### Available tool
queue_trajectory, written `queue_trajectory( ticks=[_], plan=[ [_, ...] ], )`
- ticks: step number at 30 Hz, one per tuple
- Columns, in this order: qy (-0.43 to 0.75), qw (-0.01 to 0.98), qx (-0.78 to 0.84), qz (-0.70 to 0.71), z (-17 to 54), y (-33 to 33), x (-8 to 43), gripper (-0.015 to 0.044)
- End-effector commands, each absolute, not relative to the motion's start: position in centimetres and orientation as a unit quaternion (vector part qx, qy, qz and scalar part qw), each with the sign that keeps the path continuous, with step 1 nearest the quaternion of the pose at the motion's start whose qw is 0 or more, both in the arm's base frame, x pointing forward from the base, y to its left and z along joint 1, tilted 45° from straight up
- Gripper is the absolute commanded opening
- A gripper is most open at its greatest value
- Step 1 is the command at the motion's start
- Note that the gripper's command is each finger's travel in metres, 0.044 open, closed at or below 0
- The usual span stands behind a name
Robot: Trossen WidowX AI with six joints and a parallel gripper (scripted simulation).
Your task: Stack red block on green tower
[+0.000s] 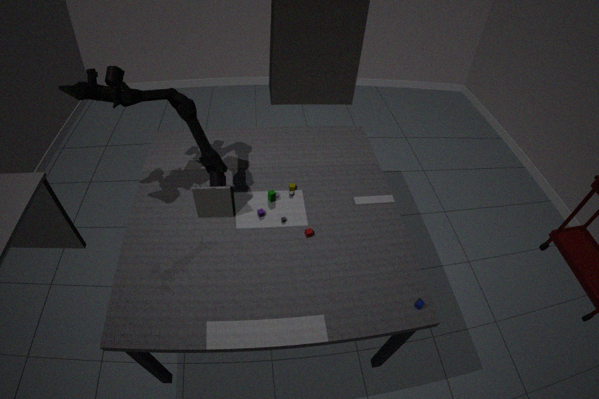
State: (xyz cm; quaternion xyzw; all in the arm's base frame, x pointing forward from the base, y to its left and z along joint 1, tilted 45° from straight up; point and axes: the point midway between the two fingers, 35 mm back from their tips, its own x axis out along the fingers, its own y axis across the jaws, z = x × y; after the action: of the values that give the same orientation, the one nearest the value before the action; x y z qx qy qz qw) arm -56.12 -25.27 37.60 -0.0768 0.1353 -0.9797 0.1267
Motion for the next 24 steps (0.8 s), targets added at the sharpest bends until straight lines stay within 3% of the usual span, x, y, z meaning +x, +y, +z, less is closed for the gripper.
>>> queue_trajectory(
  ticks=[1,11,24],
  plan=[
    [0.136,0.128,-0.076,-0.979,37.5,-25.4,-56.1,0.0426],
    [0.19,0.257,-0.021,-0.947,31.6,-36.6,-51.1,0.044],
    [0.282,0.447,0.044,-0.848,22.1,-51.1,-37.3,0.044]
  ],
)
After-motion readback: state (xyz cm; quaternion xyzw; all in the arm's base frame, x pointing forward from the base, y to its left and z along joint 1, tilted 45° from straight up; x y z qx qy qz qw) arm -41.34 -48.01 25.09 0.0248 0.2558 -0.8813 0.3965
